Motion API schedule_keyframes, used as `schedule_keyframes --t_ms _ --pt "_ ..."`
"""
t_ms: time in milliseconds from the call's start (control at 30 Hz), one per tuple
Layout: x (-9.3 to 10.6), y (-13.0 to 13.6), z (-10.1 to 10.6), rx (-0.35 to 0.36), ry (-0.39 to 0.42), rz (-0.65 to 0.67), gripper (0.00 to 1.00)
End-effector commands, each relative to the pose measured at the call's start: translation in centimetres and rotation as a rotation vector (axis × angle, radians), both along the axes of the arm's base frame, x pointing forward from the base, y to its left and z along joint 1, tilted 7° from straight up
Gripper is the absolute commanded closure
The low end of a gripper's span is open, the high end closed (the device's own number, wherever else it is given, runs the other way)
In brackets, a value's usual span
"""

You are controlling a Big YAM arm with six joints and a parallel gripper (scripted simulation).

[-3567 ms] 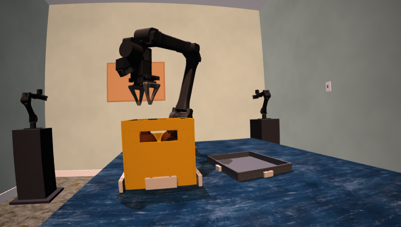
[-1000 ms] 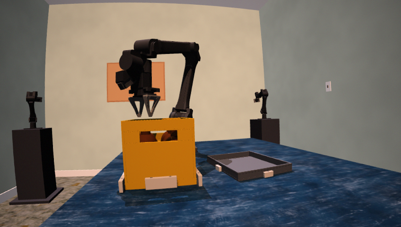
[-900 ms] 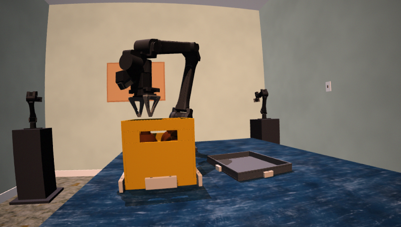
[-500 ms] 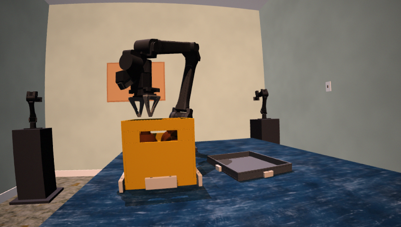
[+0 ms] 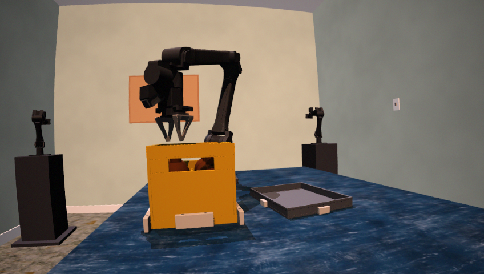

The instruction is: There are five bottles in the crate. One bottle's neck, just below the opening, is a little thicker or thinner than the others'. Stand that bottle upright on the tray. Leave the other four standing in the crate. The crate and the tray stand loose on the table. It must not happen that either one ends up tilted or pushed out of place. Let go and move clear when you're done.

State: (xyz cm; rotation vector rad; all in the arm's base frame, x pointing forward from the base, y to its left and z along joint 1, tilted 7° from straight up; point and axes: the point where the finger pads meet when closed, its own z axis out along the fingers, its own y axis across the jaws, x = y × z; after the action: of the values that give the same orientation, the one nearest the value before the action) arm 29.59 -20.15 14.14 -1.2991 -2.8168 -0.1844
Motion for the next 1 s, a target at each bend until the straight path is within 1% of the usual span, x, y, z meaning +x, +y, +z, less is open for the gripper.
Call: schedule_keyframes --t_ms 0,967 --pt "0.68 -0.08 0.08 -0.003 -0.008 -0.002 0.39" --pt "0.48 0.14 0.03 -0.002 -0.007 -0.003 0.39"
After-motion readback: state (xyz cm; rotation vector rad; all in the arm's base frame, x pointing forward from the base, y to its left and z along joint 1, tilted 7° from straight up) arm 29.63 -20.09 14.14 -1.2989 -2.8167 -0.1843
